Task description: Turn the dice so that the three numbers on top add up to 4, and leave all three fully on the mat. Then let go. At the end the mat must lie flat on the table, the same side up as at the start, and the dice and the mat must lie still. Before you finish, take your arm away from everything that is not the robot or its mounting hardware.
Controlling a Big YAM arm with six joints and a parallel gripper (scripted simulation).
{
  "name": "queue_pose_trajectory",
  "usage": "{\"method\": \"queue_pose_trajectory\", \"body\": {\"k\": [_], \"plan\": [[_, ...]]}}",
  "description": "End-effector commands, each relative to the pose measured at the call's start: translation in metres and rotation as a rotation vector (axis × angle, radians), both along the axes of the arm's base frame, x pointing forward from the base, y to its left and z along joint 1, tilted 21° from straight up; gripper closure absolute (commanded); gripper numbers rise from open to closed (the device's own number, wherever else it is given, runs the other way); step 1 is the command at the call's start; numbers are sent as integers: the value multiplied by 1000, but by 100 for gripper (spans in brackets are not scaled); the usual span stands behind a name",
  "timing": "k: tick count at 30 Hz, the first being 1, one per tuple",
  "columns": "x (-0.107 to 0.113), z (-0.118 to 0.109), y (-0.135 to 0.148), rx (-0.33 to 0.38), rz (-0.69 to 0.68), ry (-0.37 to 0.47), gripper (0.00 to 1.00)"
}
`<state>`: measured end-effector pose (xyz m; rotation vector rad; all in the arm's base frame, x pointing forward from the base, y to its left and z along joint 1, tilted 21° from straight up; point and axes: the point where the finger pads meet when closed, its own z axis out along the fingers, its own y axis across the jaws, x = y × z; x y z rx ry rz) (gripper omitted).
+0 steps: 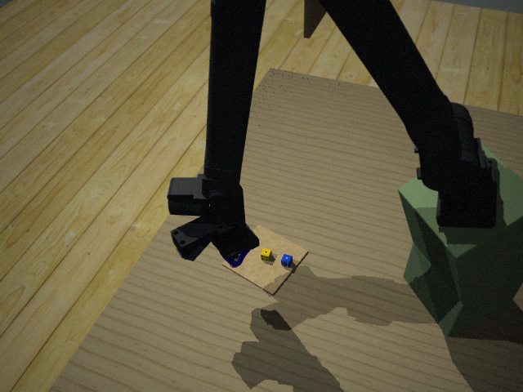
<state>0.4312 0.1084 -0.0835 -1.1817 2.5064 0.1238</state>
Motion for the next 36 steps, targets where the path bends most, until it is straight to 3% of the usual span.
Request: {"method": "queue_pose_trajectory", "body": {"k": [1,4,8,14,17,25,30,36], "plan": [[-10,-8,-2,-7,16,31,85],[5,11,1,2,16,-21,85],[6,2,-8,-7,23,-5,85],[18,-8,-52,-85,273,-56,85],[19,-8,-54,-90,288,-60,85],[27,-13,-98,-162,527,-122,85],[31,-4,-106,-183,571,-153,85],[30,-4,-94,-182,598,-156,85]]}}
